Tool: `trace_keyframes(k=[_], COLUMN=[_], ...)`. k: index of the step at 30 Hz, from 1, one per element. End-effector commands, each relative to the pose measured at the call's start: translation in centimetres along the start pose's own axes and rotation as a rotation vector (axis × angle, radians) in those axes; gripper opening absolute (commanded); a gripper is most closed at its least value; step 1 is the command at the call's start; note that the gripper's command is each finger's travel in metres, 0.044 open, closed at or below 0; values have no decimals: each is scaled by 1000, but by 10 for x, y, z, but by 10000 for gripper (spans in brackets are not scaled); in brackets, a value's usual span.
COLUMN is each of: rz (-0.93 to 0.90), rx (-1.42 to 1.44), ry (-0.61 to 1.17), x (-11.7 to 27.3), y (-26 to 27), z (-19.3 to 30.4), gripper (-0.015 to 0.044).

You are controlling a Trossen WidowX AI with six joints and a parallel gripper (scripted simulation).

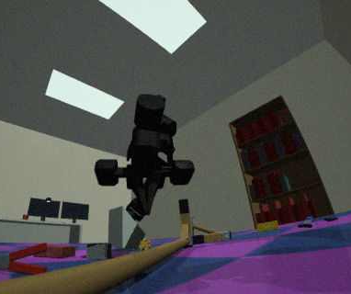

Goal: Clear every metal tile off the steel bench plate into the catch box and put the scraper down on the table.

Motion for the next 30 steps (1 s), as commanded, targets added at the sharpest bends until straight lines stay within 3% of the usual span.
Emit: trace_keyframes(k=[1, 18, 30], rz=[-4, -18, -17], rx=[15, 83, 84], ry=[-35, -166, -167], x=[19, 88, 67], y=[-7, -31, -32], z=[-2, 4, 4], gripper=[0, 0, 0])
Point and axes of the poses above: the point midway between the two fingers, 35 mm back from their tips, its own x axis back along the fingers, its own y axis across the jaws, z = x × y, the point moved 3 cm from there along x, back along the fingers, and after that the axes turned 1 degree about -x, right-handed, at the moved point
